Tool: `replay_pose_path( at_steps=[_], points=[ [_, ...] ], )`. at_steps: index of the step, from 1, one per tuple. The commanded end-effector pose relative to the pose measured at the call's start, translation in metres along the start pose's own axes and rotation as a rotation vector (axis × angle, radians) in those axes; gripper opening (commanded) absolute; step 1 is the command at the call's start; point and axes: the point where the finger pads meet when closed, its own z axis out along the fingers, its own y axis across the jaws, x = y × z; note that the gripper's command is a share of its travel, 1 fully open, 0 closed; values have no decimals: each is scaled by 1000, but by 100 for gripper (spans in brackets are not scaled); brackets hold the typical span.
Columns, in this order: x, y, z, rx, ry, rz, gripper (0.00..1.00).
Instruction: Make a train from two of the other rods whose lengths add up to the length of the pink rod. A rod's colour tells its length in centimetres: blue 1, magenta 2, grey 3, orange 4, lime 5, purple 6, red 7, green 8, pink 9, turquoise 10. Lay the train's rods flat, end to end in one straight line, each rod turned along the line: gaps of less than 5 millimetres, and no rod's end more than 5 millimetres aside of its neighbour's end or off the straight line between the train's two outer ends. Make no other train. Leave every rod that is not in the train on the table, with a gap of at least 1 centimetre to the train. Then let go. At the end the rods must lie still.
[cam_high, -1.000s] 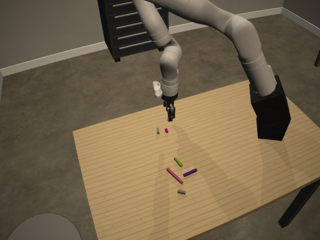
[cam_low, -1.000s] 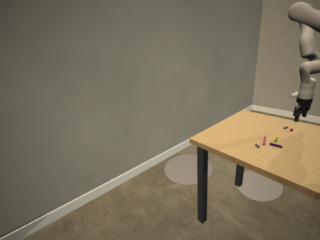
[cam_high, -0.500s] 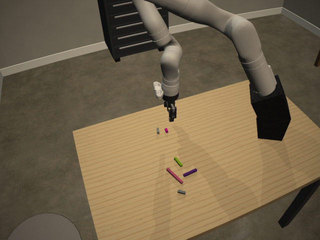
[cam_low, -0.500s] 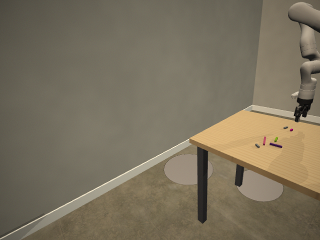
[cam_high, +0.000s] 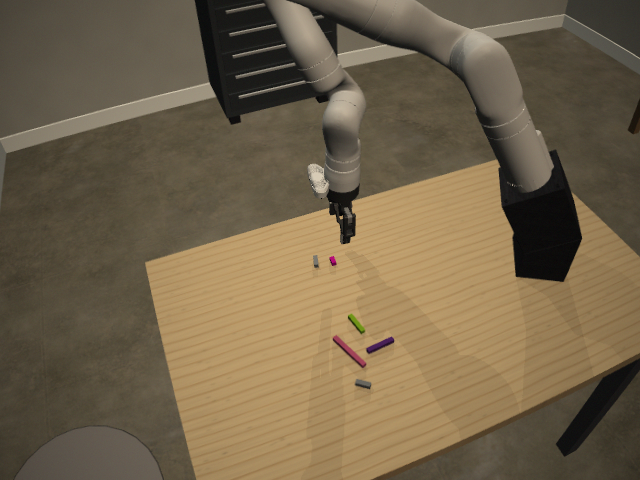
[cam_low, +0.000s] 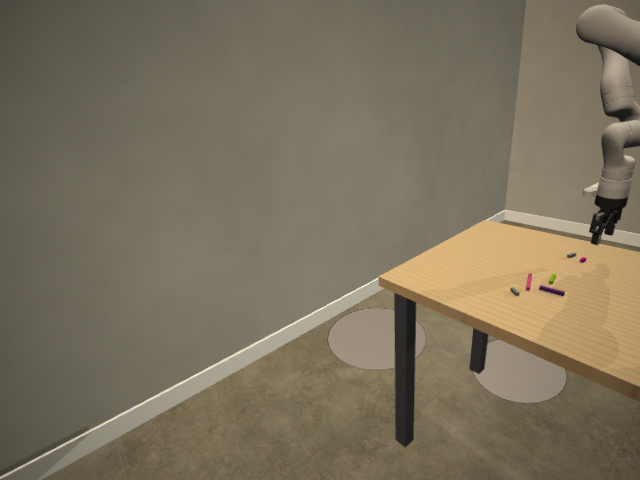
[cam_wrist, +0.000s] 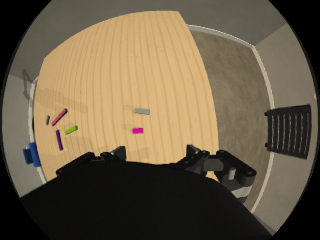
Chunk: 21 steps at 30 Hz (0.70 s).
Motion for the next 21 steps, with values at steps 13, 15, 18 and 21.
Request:
replay_pose_path(
  at_steps=[13,15,18,21],
  points=[
    [-8,-5,0,19,-12,-34,100],
    [-7,-4,0,18,-12,-33,100],
    [-9,-6,0,23,-13,-42,100],
    [-11,-7,-1,27,-16,-50,100]
  ],
)
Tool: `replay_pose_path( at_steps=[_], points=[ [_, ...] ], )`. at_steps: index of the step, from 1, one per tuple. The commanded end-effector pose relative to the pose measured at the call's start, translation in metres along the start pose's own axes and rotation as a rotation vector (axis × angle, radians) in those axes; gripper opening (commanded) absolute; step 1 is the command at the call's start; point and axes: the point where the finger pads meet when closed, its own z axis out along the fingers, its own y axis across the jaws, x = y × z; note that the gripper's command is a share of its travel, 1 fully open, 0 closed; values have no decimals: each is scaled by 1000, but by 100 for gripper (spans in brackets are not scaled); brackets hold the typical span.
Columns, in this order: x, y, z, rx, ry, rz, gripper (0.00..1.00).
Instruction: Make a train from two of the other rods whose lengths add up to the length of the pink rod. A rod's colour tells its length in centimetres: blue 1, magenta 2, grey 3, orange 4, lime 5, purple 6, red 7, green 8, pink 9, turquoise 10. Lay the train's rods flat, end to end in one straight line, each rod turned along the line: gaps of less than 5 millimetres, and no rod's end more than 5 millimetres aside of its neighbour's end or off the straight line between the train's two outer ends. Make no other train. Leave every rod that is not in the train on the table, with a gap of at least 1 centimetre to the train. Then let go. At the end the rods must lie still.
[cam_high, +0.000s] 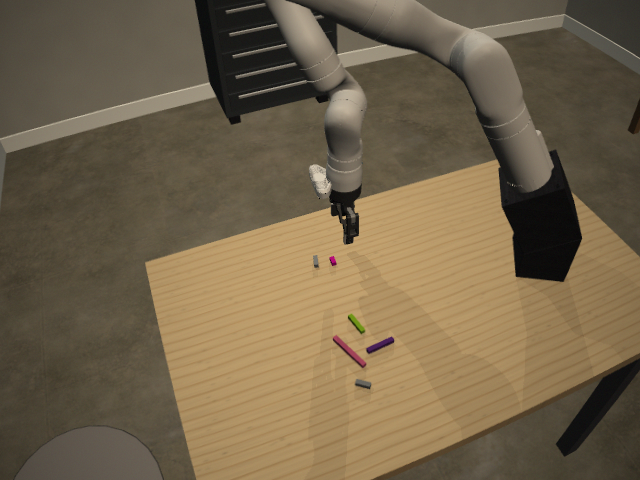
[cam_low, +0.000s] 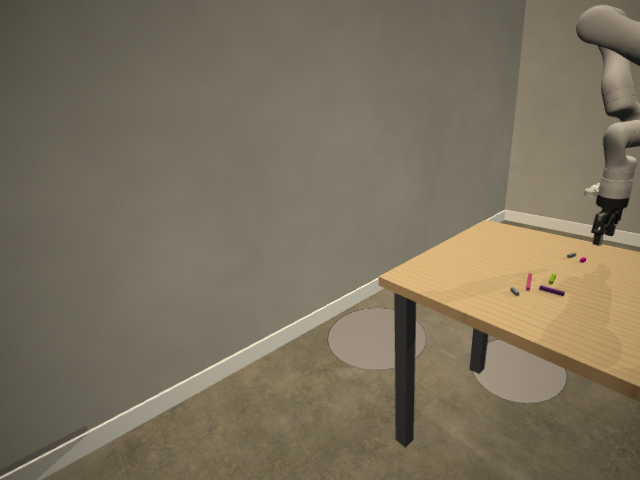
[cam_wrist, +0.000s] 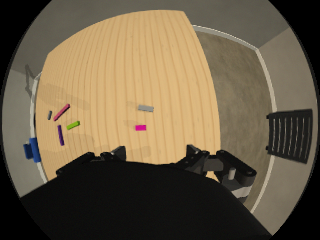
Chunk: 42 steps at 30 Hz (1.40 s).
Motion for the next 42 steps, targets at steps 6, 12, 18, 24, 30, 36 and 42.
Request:
replay_pose_path(
  at_steps=[6,12,18,24,30,36,42],
  points=[
    [-5,-3,0,10,-10,-17,100],
    [-8,-5,-1,18,-14,-32,100],
    [-9,-6,-1,22,-14,-38,100],
    [-10,-6,-1,25,-15,-44,100],
    [-10,-7,-1,27,-14,-49,100],
    [-12,-8,-1,33,-16,-59,100],
    [-12,-9,-1,35,-16,-62,100]
  ],
)
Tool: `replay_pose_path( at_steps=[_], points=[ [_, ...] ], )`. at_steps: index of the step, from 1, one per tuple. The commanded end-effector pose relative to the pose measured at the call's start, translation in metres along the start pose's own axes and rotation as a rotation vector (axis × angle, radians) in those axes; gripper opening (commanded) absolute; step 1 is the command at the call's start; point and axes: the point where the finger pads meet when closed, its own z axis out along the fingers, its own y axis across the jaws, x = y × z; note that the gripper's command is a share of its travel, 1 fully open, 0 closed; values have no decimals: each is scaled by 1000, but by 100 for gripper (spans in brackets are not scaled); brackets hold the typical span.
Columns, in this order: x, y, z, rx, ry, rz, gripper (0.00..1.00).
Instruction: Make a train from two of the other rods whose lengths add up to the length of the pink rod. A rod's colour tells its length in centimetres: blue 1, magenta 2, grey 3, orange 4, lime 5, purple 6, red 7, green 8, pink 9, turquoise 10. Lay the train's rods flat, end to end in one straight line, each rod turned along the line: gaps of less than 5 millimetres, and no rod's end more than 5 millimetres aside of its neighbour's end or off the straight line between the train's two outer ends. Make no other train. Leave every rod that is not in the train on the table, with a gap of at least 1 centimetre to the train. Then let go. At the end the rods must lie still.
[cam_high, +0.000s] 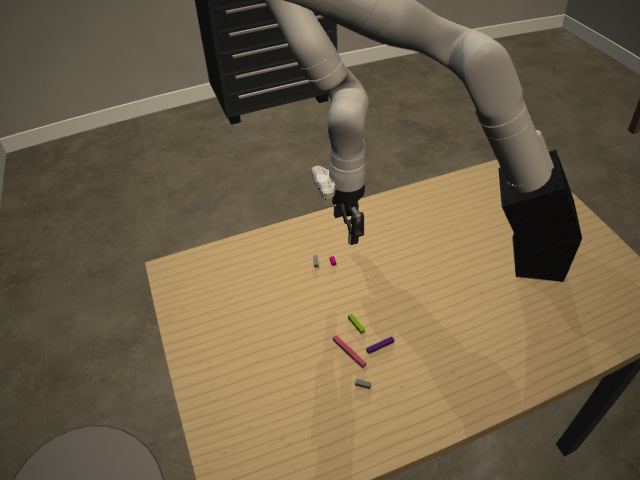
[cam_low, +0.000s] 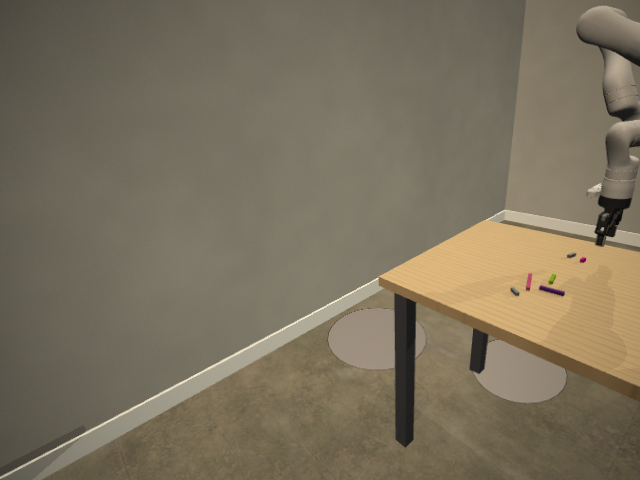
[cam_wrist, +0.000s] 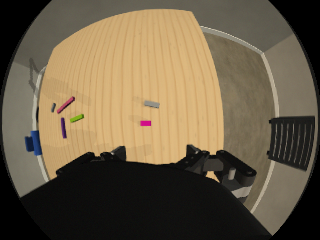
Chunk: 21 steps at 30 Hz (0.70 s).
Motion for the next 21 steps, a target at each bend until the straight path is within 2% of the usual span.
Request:
replay_pose_path(
  at_steps=[1,21],
  points=[
    [-5,-2,0,9,-10,-13,100],
    [-7,-5,0,18,-12,-30,100]
  ],
)
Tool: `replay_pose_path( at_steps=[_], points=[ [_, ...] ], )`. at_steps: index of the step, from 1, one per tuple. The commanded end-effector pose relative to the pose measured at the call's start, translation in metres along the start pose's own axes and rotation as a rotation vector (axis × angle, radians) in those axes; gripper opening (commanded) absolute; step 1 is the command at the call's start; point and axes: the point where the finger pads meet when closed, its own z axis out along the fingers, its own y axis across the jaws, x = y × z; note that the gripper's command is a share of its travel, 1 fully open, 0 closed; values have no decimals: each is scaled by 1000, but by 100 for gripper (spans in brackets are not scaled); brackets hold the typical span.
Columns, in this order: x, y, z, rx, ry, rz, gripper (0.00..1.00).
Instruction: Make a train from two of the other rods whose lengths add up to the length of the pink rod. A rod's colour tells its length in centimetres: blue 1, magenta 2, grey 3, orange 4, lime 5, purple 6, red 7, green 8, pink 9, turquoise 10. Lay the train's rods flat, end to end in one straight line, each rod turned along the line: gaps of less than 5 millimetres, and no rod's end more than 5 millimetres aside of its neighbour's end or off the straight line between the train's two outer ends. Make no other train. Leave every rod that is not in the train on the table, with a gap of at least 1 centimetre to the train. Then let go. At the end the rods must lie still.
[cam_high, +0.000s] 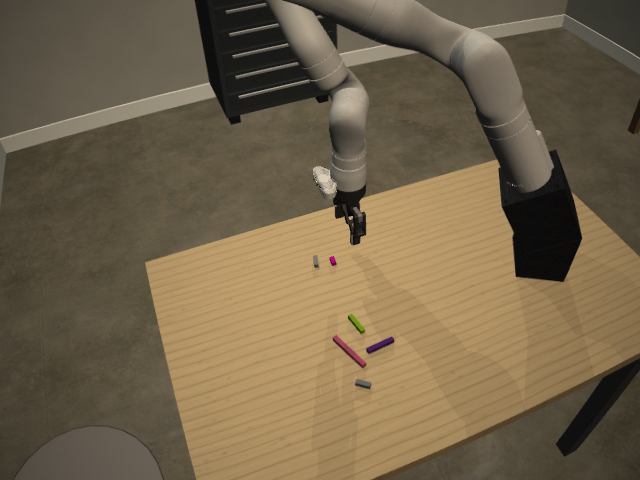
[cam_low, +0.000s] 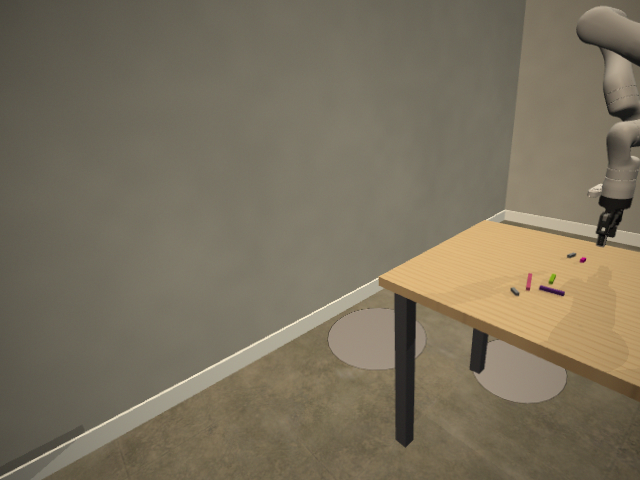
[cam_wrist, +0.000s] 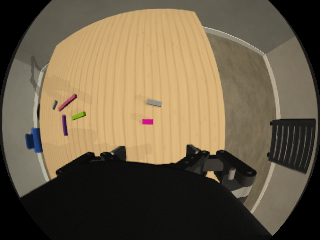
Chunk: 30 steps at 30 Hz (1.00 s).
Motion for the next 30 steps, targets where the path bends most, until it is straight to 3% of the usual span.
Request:
replay_pose_path(
  at_steps=[1,30],
  points=[
    [-5,-2,0,8,-10,-11,100],
    [-6,-3,0,12,-10,-19,100]
  ],
)
